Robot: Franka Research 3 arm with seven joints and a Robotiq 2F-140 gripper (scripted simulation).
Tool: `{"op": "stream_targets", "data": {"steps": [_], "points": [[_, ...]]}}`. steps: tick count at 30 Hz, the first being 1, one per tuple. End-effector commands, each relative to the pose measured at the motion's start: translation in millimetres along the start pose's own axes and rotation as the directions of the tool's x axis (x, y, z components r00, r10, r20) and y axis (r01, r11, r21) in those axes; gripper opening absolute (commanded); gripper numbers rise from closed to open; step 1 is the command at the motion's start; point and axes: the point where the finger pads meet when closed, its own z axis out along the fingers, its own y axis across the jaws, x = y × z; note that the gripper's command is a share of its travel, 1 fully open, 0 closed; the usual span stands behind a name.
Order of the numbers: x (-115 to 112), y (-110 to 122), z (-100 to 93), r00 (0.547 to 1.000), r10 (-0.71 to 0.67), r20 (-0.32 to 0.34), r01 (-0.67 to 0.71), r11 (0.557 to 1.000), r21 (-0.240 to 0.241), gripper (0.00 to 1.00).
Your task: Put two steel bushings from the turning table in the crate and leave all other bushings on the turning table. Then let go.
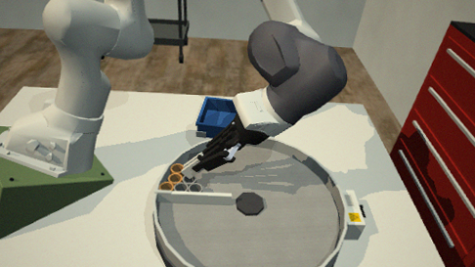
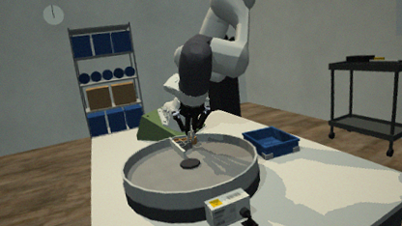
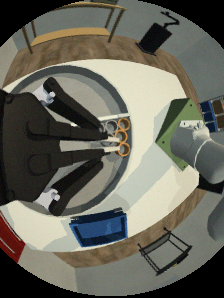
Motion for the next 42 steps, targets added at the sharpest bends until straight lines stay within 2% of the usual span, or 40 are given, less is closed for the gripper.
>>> {"op": "stream_targets", "data": {"steps": [1,39,40,42], "points": [[-4.3,0.6,4.9,1.0,0.008,0.002,-0.008,1.0,0.0,0.06],[-4.6,0.6,5.3,1.0,0.008,0.002,-0.008,1.0,0.0,0.06],[-4.6,0.6,5.3,1.0,0.008,0.002,-0.008,1.0,0.0,0.0],[-4.6,0.6,5.3,1.0,0.008,0.002,-0.008,1.0,0.0,0.0]]}}
